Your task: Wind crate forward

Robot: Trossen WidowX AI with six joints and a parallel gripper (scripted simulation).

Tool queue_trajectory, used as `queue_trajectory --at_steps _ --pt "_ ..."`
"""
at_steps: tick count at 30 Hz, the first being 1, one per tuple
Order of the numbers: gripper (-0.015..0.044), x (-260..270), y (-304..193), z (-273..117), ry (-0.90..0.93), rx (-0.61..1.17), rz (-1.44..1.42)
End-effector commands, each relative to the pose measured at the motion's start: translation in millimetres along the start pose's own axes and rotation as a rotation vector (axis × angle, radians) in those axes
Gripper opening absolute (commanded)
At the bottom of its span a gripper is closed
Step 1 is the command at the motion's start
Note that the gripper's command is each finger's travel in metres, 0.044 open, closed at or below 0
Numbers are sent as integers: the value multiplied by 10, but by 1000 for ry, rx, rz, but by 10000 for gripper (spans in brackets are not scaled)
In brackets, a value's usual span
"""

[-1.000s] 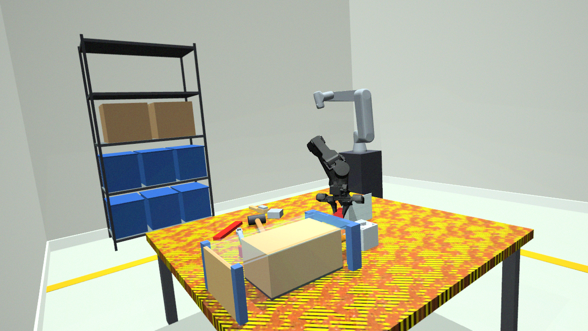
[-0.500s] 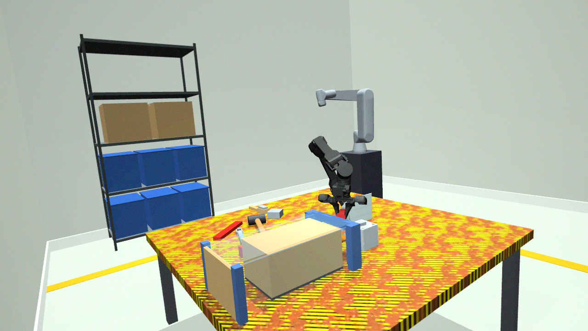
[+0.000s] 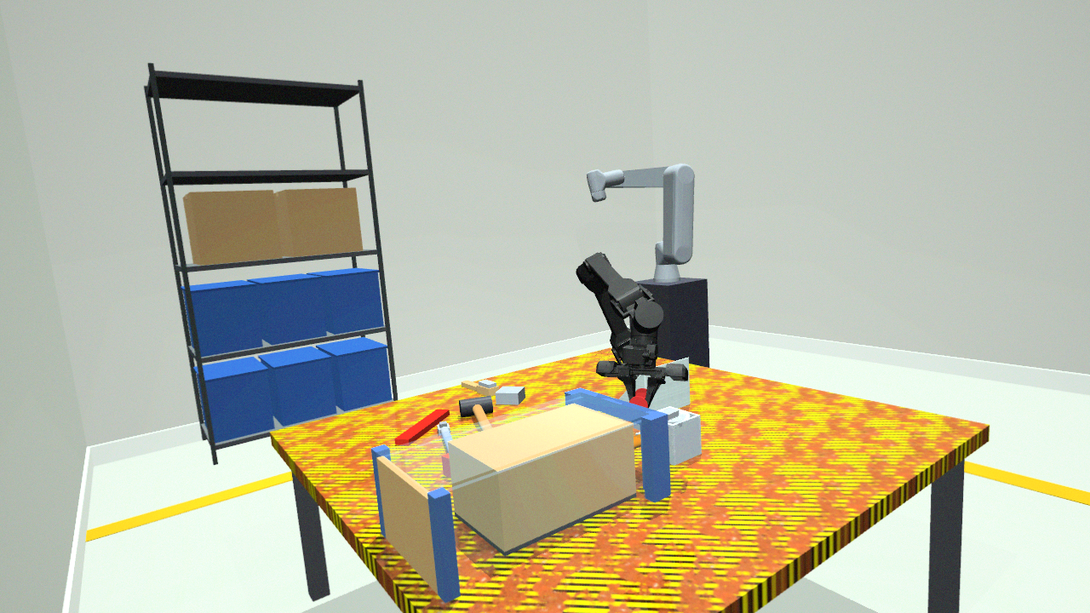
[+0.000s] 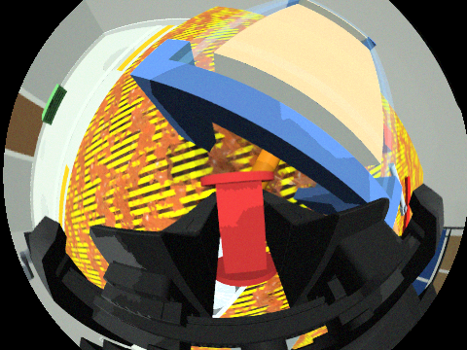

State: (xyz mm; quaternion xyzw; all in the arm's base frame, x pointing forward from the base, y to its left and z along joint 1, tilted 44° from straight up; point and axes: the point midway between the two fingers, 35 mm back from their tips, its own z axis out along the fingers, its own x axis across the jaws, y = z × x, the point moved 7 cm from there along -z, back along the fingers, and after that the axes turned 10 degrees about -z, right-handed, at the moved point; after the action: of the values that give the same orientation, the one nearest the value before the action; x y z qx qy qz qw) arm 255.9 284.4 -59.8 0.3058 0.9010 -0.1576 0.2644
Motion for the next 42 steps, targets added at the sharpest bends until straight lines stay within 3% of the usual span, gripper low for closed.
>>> queue_trajectory --at_steps 1,42 --pt "0 115 53 20 20 -7 9" --pt "0 649 186 11 25 -10 10"
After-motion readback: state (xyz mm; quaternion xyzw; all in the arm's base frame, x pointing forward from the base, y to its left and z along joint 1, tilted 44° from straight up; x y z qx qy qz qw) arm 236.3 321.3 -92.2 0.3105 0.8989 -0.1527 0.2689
